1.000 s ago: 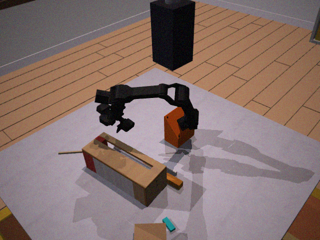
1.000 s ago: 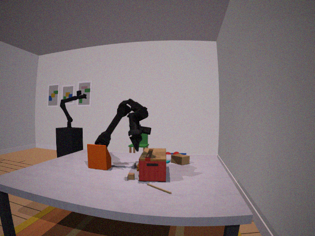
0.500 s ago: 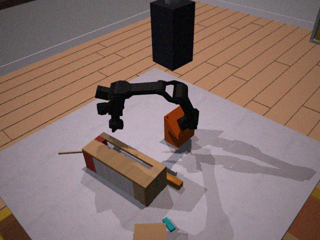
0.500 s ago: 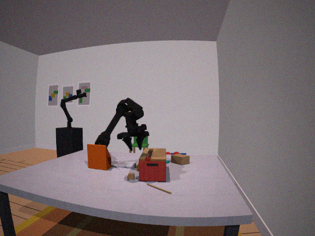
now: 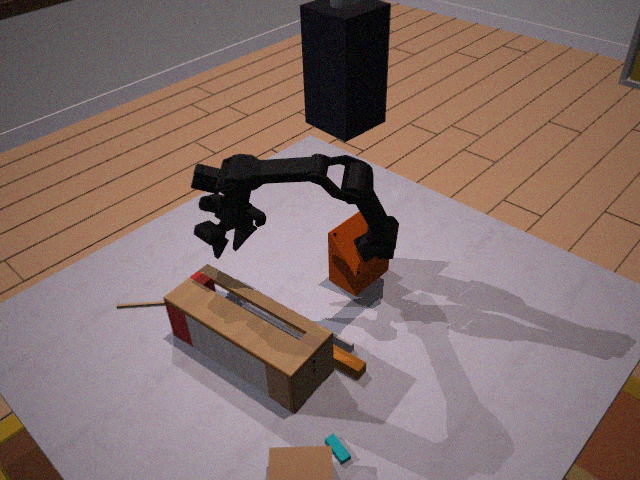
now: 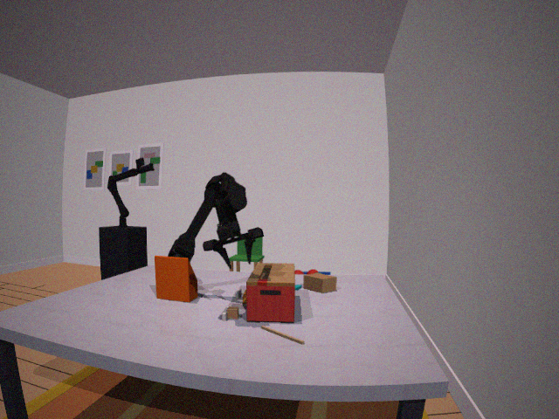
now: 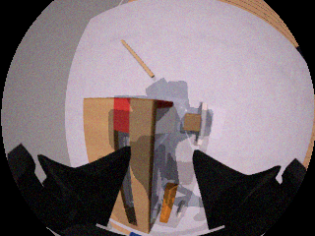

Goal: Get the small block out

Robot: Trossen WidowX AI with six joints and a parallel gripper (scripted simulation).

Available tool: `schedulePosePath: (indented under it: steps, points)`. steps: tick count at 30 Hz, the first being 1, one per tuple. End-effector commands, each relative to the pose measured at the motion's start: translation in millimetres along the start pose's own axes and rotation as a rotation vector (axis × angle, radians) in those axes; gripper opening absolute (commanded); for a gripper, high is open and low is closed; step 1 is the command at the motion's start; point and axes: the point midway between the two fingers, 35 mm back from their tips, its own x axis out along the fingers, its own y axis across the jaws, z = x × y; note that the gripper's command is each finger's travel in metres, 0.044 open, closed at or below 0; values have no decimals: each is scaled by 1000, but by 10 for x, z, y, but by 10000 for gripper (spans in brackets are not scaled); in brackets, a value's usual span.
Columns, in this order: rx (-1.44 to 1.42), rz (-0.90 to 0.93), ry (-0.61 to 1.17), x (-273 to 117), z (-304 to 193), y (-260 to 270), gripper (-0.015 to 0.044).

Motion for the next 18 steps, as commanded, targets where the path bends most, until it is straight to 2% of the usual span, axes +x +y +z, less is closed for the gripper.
schedulePosePath:
  steps: [1, 12, 18]
  points:
    - [949, 31, 128, 54, 94, -124, 285]
    - [1547, 10, 203, 28, 128, -155, 285]
    - [1578, 8, 206, 26, 129, -156, 285]
